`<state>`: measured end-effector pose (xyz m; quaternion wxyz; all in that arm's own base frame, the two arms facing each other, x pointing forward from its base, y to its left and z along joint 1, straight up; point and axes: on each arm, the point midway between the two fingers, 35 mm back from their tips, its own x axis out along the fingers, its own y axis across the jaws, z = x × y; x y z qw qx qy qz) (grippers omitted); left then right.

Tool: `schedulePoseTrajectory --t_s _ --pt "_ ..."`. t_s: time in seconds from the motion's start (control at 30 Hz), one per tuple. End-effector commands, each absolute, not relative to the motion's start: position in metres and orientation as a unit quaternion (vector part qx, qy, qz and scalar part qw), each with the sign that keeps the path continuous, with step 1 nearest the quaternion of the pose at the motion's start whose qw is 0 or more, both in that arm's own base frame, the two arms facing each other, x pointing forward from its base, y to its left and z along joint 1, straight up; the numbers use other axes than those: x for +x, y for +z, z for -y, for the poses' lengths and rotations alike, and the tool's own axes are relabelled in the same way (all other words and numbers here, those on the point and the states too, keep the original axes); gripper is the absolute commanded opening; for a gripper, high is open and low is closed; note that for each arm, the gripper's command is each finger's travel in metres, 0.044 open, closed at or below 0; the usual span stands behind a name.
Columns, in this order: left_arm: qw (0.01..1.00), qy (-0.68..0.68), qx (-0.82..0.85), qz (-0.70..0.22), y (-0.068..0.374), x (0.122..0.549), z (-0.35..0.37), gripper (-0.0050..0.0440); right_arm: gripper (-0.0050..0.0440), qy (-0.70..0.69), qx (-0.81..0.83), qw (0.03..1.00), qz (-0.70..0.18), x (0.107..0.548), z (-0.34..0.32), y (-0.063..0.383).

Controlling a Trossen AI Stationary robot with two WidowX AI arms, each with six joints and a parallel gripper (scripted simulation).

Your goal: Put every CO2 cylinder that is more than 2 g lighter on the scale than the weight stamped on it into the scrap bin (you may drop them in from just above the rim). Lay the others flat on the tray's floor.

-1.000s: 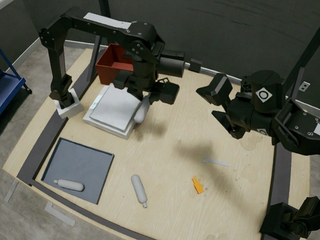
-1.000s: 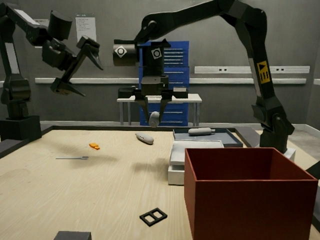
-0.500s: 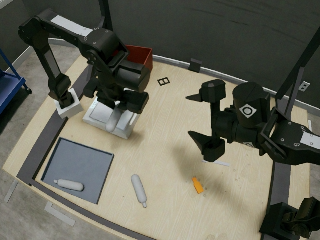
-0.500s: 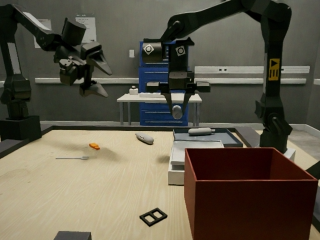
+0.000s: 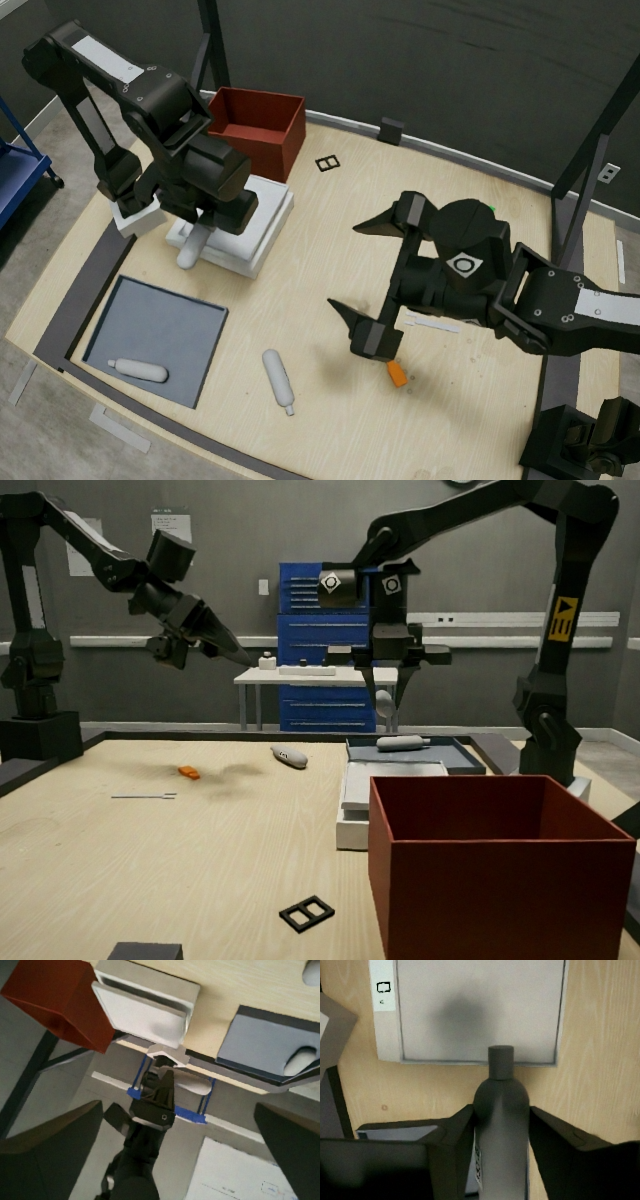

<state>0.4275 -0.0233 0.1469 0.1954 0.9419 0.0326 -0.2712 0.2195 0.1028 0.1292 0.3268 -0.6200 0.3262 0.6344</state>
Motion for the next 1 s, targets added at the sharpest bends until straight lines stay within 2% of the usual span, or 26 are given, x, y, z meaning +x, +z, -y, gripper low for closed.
schedulePoseTrajectory --t_s 0.0,0.13,0.3,0.47,0.97 --pt "0.128 -0.262 0.956 -0.017 0.149 0.432 0.014 0.044 -0.005 0.628 -0.628 0.335 -0.315 0.219 -0.1 0.135" --pt "0.055 -0.264 0.963 -0.008 0.144 0.433 0.002 0.044 -0.005 0.614 -0.631 0.361 -0.308 0.218 -0.099 0.136" --pt "0.009 -0.262 0.965 -0.003 0.143 0.435 -0.005 0.044 -0.005 0.566 -0.646 0.432 -0.277 0.219 -0.099 0.136" --pt "0.004 -0.262 0.965 -0.003 0.143 0.435 -0.006 0.044 -0.005 0.523 -0.655 0.482 -0.253 0.219 -0.099 0.133" --pt "0.003 -0.261 0.965 -0.003 0.144 0.435 -0.005 0.044 -0.005 0.471 -0.66 0.543 -0.219 0.218 -0.1 0.132"
